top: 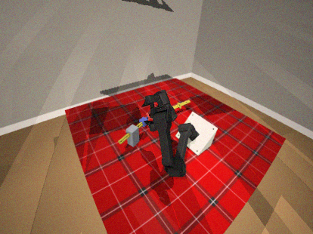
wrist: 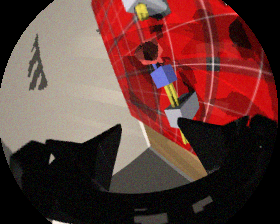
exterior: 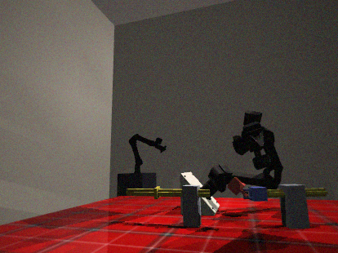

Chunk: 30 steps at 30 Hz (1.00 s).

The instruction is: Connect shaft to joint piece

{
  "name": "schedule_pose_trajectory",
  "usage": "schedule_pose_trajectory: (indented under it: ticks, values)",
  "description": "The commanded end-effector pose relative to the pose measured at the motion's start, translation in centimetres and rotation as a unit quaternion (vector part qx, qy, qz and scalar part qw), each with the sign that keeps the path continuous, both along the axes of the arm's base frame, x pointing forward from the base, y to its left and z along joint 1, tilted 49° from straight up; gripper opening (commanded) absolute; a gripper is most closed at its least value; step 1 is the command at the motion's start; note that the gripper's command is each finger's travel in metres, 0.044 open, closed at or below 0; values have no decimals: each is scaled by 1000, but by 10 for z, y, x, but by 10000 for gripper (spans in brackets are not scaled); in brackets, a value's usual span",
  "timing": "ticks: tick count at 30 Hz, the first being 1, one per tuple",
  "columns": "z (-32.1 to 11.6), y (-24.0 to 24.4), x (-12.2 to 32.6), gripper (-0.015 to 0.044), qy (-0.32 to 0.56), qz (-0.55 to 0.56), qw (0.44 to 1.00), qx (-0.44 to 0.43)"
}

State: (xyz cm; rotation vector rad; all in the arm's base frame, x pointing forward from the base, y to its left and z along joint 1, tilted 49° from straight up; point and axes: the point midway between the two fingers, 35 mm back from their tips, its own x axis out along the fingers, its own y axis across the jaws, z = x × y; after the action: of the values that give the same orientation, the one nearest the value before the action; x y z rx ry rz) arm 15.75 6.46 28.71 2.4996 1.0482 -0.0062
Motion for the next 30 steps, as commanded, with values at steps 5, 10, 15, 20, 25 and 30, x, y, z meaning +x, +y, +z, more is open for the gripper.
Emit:
schedule_pose_trajectory:
  ticks: [5, 10, 15, 20, 25, 30]
  values:
    - [4, -3, 3, 440, -30, 6, 998, -51]
    - [11, -8, 6, 440, -71, 17, 990, -124]
    - [17, -13, 8, 440, -109, 33, 974, -195]
    - [24, -18, 10, 440, -145, 55, 952, -264]
    - [29, -23, 11, 440, -181, 83, 923, -328]
    - [33, -26, 11, 440, -206, 106, 900, -370]
